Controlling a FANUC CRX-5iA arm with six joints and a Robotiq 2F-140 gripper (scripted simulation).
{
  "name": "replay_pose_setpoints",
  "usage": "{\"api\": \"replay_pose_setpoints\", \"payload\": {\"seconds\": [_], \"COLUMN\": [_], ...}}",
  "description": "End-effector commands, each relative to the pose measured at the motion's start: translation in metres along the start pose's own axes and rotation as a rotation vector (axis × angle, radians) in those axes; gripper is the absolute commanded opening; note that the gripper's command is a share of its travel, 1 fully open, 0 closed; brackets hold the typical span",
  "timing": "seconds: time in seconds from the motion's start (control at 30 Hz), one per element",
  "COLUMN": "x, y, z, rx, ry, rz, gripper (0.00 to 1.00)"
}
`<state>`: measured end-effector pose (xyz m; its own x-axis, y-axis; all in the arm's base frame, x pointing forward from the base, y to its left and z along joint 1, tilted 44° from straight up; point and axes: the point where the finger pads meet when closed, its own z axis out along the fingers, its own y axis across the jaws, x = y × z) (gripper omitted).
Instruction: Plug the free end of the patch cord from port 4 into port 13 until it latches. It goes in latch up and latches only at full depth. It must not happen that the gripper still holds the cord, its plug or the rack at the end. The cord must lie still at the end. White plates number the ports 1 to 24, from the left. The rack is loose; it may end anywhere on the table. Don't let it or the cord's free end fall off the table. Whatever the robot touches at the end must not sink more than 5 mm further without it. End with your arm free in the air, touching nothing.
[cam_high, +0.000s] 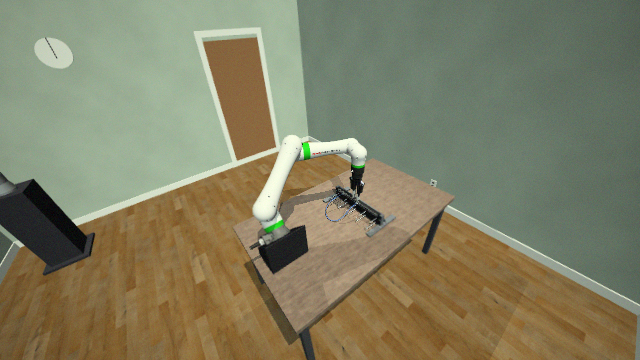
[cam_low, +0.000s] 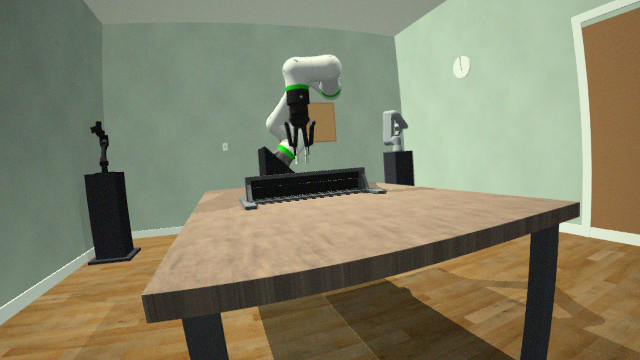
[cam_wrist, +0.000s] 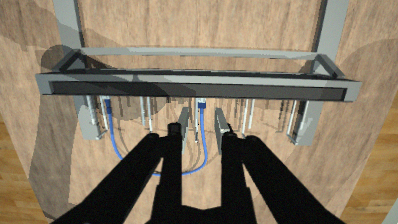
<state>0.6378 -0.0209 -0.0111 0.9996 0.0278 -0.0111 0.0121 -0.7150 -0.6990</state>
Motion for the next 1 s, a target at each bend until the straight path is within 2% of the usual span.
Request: {"api": "replay_pose_setpoints", "payload": {"seconds": [0.0,0.5,0.53,0.97], "x": [0.0,0.0,0.0,0.0], "y": [0.0,0.0,0.0,0.0], "z": [-0.011,-0.023,-0.023,-0.023], "rx": [0.0,0.0,0.0,0.0], "ry": [0.0,0.0,0.0,0.0], "rz": [0.0,0.0,0.0,0.0], "gripper": [0.22,0.22,0.0,0.0]}}
